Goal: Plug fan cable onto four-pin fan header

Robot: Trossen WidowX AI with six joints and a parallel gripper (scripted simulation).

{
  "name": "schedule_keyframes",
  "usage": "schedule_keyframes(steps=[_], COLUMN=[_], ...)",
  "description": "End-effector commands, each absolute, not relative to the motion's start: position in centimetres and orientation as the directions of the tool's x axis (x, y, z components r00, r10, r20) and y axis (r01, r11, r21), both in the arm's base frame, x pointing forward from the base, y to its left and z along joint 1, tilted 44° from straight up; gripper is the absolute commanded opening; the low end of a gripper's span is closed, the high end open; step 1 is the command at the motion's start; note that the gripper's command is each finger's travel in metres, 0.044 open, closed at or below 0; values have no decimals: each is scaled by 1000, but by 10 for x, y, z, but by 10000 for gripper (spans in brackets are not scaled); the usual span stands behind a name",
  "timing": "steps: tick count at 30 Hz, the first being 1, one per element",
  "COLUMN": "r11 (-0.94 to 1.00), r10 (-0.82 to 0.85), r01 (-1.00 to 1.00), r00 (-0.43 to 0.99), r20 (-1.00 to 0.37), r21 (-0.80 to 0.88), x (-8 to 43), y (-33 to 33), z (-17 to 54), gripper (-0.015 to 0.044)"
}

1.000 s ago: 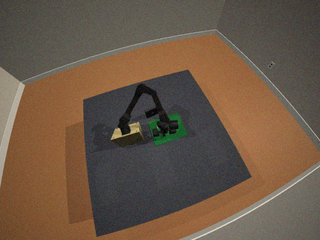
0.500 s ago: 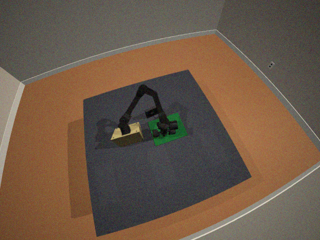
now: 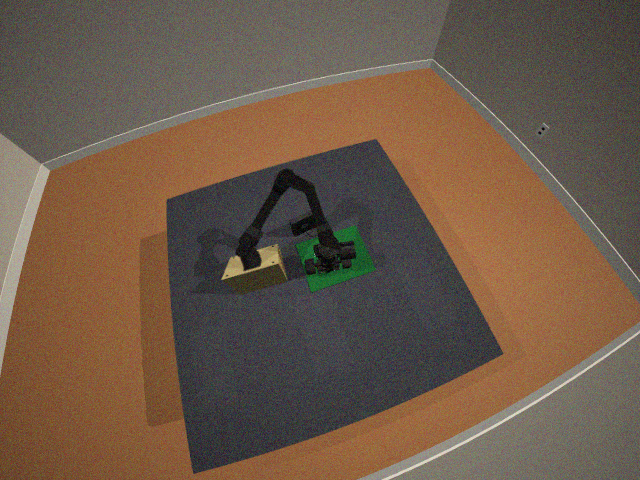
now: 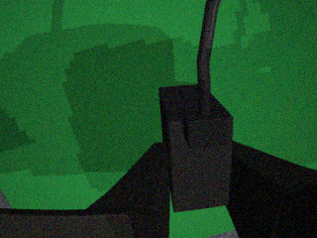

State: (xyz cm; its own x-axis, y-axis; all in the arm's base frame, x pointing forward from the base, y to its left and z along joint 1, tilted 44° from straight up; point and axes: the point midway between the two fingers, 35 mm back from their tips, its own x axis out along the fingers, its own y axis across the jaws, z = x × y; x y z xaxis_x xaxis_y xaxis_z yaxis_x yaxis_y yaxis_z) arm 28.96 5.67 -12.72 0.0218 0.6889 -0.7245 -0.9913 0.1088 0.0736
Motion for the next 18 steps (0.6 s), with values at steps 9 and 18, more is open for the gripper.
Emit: schedule_keyframes(steps=[9, 18], r11=[110, 265], r10=[692, 690], r01=[-991, -937], r00=[21, 21], r20=[-722, -724], r21=[77, 226], x=[289, 288], y=[21, 32], z=[-91, -82], gripper=[0, 0])
